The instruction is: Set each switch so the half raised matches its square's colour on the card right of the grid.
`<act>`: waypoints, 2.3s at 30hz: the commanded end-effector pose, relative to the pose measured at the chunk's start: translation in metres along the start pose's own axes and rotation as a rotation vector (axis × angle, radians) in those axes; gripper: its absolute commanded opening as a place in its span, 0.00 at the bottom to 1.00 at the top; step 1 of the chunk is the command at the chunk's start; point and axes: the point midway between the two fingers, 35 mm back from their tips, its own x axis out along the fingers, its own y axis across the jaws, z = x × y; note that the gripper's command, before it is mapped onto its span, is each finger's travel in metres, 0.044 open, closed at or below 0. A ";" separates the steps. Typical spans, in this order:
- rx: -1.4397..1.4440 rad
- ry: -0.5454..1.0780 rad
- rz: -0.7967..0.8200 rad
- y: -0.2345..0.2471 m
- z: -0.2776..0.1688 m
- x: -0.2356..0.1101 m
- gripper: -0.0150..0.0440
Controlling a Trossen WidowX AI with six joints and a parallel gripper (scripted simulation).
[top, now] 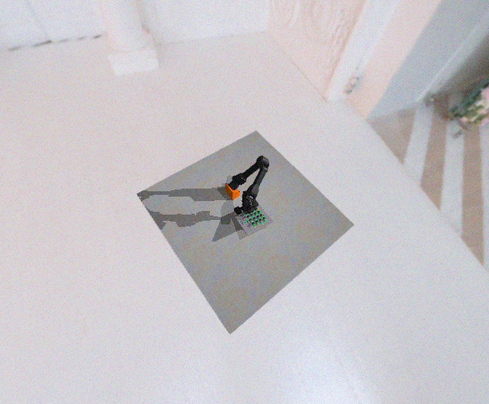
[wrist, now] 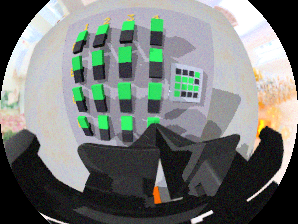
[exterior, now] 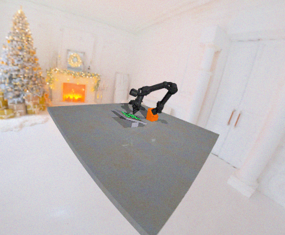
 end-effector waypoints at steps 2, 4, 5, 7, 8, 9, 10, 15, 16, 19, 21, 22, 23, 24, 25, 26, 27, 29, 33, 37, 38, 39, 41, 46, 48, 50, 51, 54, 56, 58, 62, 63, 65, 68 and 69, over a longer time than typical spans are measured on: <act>0.006 -0.002 0.005 0.000 0.000 0.002 0.25; 0.006 -0.002 0.005 0.000 0.000 0.002 0.25; 0.006 -0.002 0.005 0.000 0.000 0.002 0.25; 0.006 -0.002 0.005 0.000 0.000 0.002 0.25; 0.006 -0.002 0.005 0.000 0.000 0.002 0.25; 0.006 -0.002 0.005 0.000 0.000 0.002 0.25; 0.006 -0.002 0.005 0.000 0.000 0.002 0.25; 0.006 -0.002 0.005 0.000 0.000 0.002 0.25; 0.006 -0.002 0.005 0.000 0.000 0.002 0.25; 0.006 -0.002 0.005 0.000 0.000 0.002 0.25; 0.006 -0.002 0.005 0.000 0.000 0.002 0.25; 0.006 -0.002 0.005 0.000 0.000 0.002 0.25; 0.006 -0.002 0.005 0.001 0.000 0.002 0.25; 0.006 -0.002 0.005 0.001 0.000 0.003 0.25; 0.006 -0.002 0.005 0.001 0.000 0.003 0.25; 0.006 -0.002 0.005 0.001 0.000 0.003 0.25; 0.006 -0.002 0.005 0.001 0.000 0.003 0.25; 0.006 -0.003 0.005 0.001 0.000 0.003 0.25; 0.006 -0.003 0.005 0.001 0.000 0.004 0.25; 0.006 -0.003 0.005 0.001 0.000 0.004 0.25; 0.006 -0.003 0.005 0.001 0.000 0.004 0.25; 0.006 -0.003 0.005 0.001 0.000 0.005 0.25; 0.006 -0.003 0.005 0.001 0.000 0.005 0.25; 0.006 -0.003 0.005 0.001 0.000 0.005 0.25; 0.006 -0.003 0.005 0.001 0.000 0.006 0.25; 0.006 -0.003 0.005 0.001 0.000 0.006 0.25; 0.006 -0.003 0.005 0.001 0.000 0.006 0.25; 0.006 -0.003 0.005 0.001 0.000 0.007 0.25; 0.006 -0.003 0.005 0.001 0.000 0.007 0.25; 0.006 -0.003 0.005 0.001 0.000 0.007 0.25; 0.006 -0.003 0.005 0.001 0.000 0.008 0.25; 0.006 -0.003 0.005 0.001 0.000 0.008 0.25; 0.001 -0.005 0.000 -0.001 0.001 -0.003 0.25; 0.006 -0.023 0.001 -0.001 -0.001 -0.047 0.25; 0.007 -0.026 0.002 -0.001 -0.002 -0.055 0.25</act>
